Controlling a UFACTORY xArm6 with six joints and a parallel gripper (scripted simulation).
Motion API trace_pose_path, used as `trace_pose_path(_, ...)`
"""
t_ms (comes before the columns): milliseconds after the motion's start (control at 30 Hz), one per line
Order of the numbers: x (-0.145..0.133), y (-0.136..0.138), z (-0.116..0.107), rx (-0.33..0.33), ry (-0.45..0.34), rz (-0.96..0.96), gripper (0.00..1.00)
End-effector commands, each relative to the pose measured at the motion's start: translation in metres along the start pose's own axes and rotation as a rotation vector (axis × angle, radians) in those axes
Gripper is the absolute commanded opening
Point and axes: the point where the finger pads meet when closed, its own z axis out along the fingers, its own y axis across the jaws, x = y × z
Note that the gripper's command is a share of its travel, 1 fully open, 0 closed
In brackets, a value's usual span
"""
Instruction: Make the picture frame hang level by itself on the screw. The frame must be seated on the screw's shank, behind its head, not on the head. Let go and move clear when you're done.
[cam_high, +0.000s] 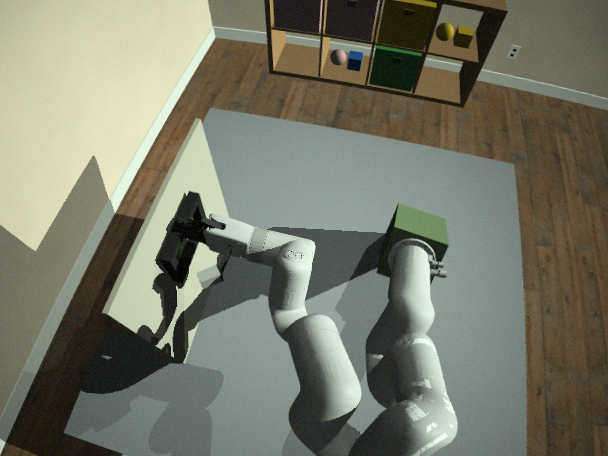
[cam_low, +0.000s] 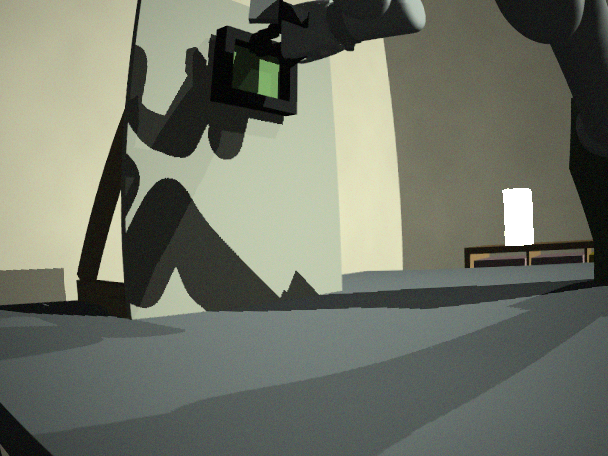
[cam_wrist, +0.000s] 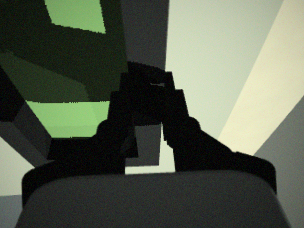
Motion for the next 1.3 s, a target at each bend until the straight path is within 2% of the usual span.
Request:
trace_pose_path(0,0.0006,0.0006,0.0006,-0.003,0.001,0.0,0.0)
trace_pose_path(633,0.0006,0.0001,0.0006,-0.003,0.001,0.0,0.0)
trace_pose_path(667,0.0006,0.0001,0.0006,-0.003,0.001,0.0,0.5)
trace_pose_path(1267,0.0006,0.0001,0.0006,-0.003,0.001,0.0,0.5)
